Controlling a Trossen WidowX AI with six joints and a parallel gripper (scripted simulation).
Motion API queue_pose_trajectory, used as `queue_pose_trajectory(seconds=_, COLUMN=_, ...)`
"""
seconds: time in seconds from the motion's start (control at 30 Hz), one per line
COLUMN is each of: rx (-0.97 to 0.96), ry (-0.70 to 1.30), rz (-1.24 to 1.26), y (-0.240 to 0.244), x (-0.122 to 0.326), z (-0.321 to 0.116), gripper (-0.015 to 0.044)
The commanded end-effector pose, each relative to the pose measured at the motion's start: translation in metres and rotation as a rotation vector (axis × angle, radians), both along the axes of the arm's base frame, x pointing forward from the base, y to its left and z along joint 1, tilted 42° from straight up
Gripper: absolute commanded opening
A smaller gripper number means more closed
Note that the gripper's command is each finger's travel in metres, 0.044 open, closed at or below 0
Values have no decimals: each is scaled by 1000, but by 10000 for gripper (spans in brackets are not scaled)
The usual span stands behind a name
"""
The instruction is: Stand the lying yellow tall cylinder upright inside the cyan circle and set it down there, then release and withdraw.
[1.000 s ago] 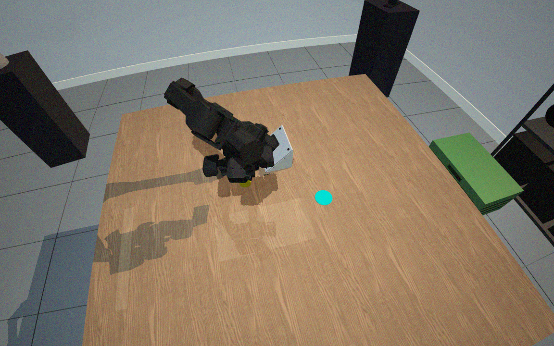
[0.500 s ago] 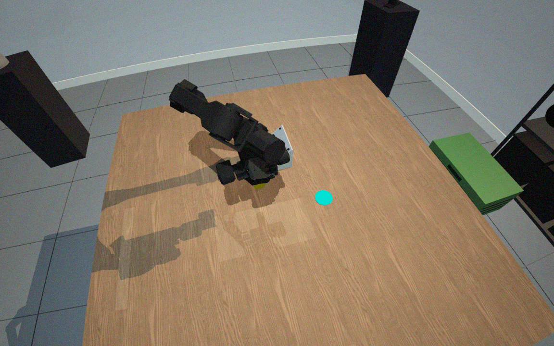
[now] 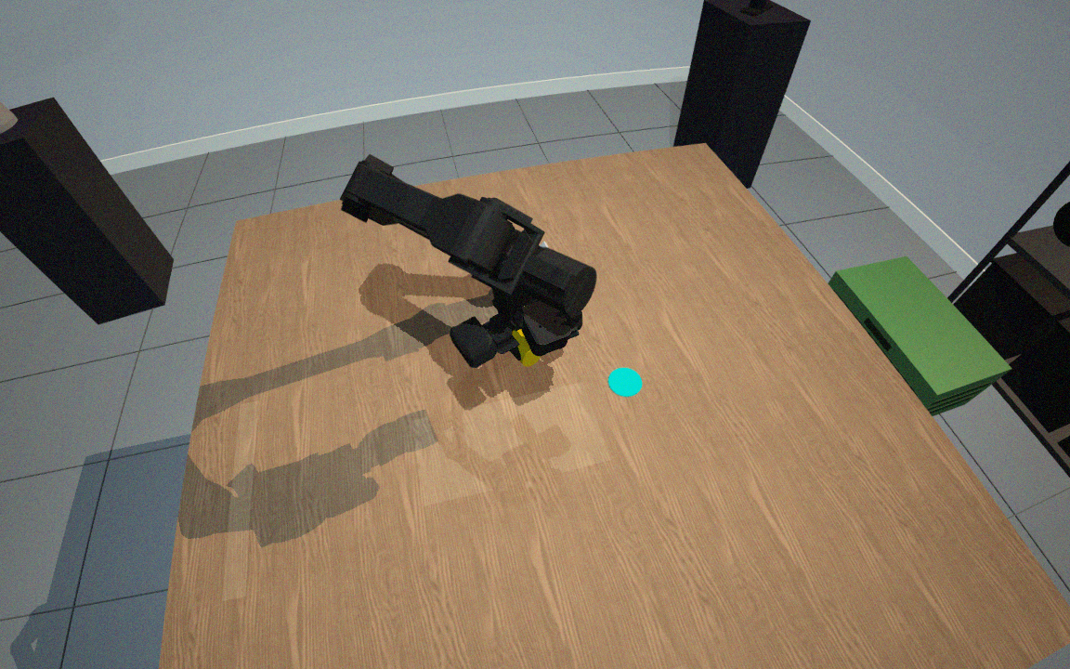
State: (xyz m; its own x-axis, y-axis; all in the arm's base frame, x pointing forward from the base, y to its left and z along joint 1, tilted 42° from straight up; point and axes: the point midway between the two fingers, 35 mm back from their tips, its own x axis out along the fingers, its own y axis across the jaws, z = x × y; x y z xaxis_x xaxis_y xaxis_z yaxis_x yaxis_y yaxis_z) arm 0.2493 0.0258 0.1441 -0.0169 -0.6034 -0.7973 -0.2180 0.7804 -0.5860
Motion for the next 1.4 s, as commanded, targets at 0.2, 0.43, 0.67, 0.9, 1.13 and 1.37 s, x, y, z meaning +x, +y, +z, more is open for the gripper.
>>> queue_pose_trajectory(seconds=0.2, rx=5, ry=97, rz=116, y=24, x=12, z=-17, gripper=105)
queue_pose_trajectory(seconds=0.43, rx=2, ry=169, rz=197, y=40, x=18, z=-31, gripper=105)
queue_pose_trajectory(seconds=0.67, rx=-1, ry=241, rz=277, y=57, x=22, z=-45, gripper=105)
queue_pose_trajectory(seconds=0.9, rx=-5, ry=314, rz=356, y=73, x=25, z=-61, gripper=105)
queue_pose_trajectory(seconds=1.13, rx=-10, ry=386, rz=434, y=89, x=26, z=-77, gripper=105)
queue_pose_trajectory(seconds=1.37, rx=-15, ry=459, rz=511, y=104, x=25, z=-94, gripper=105)
